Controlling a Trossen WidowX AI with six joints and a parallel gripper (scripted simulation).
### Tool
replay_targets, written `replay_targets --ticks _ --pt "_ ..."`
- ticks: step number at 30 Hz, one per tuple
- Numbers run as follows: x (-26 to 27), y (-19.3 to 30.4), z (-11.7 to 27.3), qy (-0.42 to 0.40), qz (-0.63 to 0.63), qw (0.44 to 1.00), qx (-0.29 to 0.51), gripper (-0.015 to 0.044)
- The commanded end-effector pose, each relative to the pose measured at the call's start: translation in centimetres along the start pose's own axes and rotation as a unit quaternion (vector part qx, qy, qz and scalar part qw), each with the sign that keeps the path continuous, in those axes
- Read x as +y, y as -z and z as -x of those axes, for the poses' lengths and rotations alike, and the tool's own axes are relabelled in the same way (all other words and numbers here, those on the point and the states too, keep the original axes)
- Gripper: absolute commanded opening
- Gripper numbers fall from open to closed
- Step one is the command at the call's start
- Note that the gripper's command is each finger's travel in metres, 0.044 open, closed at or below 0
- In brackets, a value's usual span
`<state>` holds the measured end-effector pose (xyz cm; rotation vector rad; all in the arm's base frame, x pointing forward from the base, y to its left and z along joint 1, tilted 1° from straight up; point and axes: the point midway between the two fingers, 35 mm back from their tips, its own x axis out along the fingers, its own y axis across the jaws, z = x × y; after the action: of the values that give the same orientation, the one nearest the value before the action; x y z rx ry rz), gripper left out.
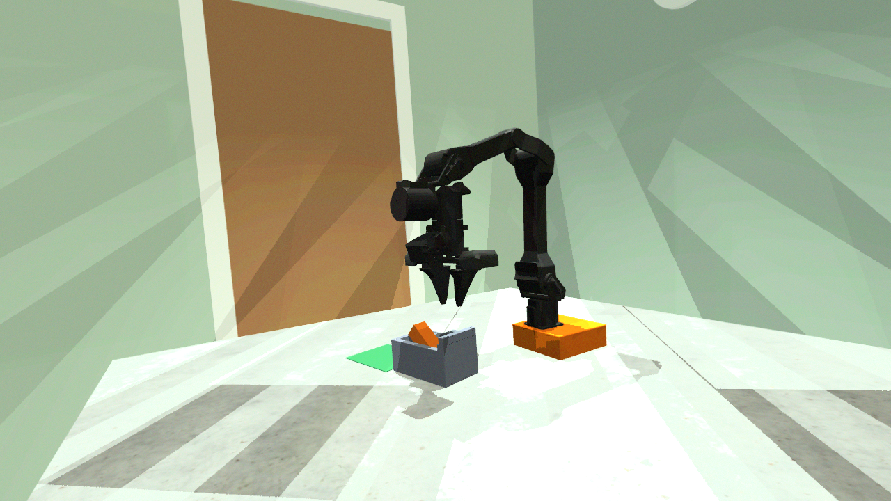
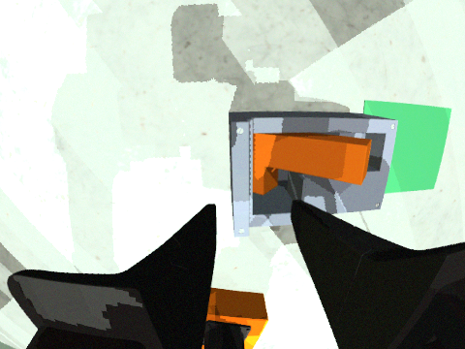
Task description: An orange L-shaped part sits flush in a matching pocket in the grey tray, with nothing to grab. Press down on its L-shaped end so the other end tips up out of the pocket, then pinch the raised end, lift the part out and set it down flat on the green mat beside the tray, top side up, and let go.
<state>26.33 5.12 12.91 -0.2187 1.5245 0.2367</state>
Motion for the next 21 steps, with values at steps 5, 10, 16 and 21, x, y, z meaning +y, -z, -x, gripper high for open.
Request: replay_targets --ticks 5,10,16,21 --pt "0.00 0.09 0.16 0.000 0.000 1.000 0.002 0.0180" --pt "0.00 0.09 0.16 0.000 0.000 1.000 0.002 0.0180" --pt "0.00 0.09 0.16 0.000 0.000 1.000 0.002 0.0180" --pt "0.00 0.09 0.16 0.000 0.000 1.000 0.002 0.0180"
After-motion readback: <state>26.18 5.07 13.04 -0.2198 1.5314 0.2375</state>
